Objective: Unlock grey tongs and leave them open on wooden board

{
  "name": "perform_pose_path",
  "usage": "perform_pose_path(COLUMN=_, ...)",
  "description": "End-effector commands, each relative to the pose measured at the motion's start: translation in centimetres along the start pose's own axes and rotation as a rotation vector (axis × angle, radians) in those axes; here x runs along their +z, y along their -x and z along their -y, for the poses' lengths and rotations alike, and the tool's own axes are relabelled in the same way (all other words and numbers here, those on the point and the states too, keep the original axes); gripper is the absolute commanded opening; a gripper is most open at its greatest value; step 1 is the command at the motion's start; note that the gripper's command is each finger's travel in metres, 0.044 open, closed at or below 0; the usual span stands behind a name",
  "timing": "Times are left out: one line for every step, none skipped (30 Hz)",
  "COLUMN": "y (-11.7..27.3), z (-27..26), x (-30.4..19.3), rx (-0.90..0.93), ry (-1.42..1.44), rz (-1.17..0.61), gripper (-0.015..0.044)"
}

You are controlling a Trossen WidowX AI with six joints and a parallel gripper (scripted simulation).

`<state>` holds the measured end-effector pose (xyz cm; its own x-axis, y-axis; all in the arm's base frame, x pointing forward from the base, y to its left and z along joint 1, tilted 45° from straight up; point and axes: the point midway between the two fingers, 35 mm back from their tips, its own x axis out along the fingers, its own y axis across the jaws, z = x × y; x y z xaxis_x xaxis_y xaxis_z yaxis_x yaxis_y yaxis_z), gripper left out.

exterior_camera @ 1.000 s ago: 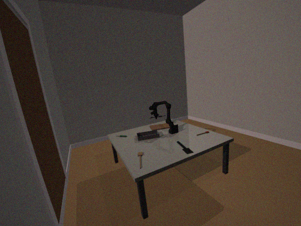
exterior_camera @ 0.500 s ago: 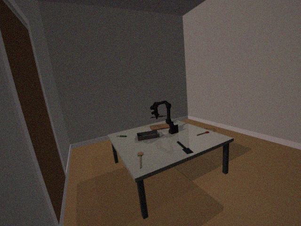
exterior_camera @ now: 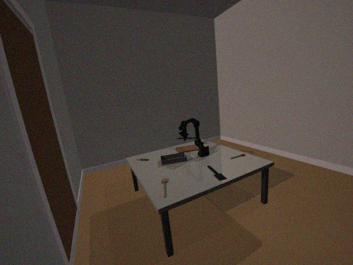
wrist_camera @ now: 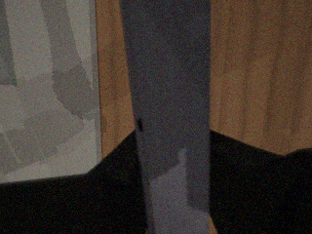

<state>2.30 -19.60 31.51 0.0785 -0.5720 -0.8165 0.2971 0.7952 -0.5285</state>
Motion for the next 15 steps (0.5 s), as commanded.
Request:
perform_pose_path(y=-0.25, z=-0.54, x=-0.10, rx=0.041, ry=0.018, rz=0.050, gripper=-0.0150)
perform_pose_path(y=-0.32, z=-0.64, x=-0.12, rx=0.049, ry=0.020, rz=0.062, gripper=-0.0150)
perform_pose_path(y=-0.37, z=-0.74, x=-0.13, rx=0.057, ry=0.023, rz=0.074, gripper=-0.0150)
perform_pose_path(y=-0.43, z=-0.83, x=-0.14, rx=0.065, ry=0.025, rz=0.088, gripper=-0.0150)
perform_pose_path(y=-0.48, z=-0.91, x=-0.14, rx=0.071, ry=0.028, rz=0.101, gripper=-0.0150)
perform_pose_path(y=-0.51, z=-0.99, x=-0.15, rx=0.077, ry=0.030, rz=0.114, gripper=-0.0150)
perform_pose_path(y=-0.55, z=-1.06, x=-0.15, rx=0.083, ry=0.032, rz=0.128, gripper=-0.0150)
perform_pose_path(y=-0.58, z=-1.13, x=-0.15, rx=0.088, ry=0.033, rz=0.142, gripper=-0.0150)
perform_pose_path(y=-0.61, z=-1.19, x=-0.15, rx=0.092, ry=0.035, rz=0.157, gripper=-0.0150)
perform_pose_path(y=-0.63, z=-1.24, x=-0.14, rx=0.096, ry=0.037, rz=0.172, gripper=-0.0150)
perform_pose_path(y=-0.64, z=-1.29, x=-0.13, rx=0.099, ry=0.038, rz=0.187, gripper=-0.0150)
perform_pose_path(y=-0.66, z=-1.33, x=-0.13, rx=0.102, ry=0.040, rz=0.202, gripper=-0.0150)
perform_pose_path(y=-0.66, z=-1.37, x=-0.12, rx=0.103, ry=0.041, rz=0.217, gripper=-0.0150)
perform_pose_path(y=-0.66, z=-1.39, x=-0.10, rx=0.105, ry=0.042, rz=0.233, gripper=-0.0150)
perform_pose_path(y=-0.66, z=-1.41, x=-0.09, rx=0.105, ry=0.042, rz=0.249, gripper=-0.0150)
